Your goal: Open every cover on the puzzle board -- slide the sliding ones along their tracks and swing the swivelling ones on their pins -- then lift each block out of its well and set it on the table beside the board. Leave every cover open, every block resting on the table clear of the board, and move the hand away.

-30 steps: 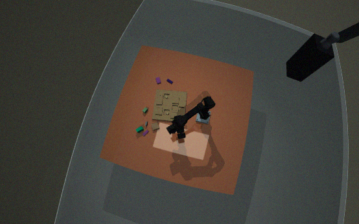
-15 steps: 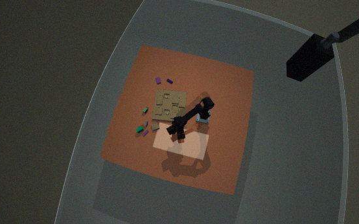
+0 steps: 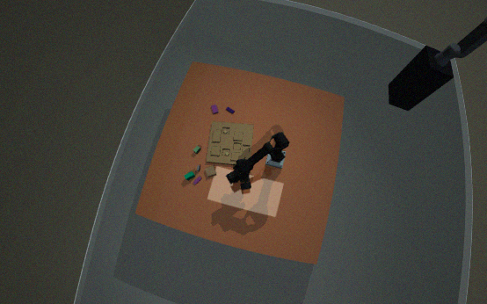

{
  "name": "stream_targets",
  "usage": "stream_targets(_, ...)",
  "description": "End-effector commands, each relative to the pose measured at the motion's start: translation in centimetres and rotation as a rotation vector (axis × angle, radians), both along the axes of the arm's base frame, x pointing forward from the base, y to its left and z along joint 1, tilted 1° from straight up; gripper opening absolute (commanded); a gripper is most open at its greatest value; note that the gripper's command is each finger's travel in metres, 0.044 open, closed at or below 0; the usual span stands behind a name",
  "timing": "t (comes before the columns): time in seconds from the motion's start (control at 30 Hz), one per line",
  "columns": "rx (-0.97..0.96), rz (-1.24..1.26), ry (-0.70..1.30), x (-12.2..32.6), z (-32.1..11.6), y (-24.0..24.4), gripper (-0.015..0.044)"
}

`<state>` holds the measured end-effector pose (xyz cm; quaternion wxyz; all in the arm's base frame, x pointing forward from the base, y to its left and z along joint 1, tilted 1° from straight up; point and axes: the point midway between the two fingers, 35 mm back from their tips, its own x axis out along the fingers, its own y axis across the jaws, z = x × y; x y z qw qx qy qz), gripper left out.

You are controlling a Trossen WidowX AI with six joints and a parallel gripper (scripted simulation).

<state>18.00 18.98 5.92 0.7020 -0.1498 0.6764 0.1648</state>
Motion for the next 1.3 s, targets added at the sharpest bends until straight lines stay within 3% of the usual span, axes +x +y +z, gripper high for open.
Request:
stream_targets(0.0, -0.01, -0.005, 0.001, -0.1, -1.0, -0.3, 0.008)
stream_targets(0.87, -0.01, -0.005, 0.001, -0.4, -4.1, -0.6, 0.008)
stream_targets(1.27, -0.002, -0.001, 0.002, -0.3, -3.8, -0.4, 0.0395)
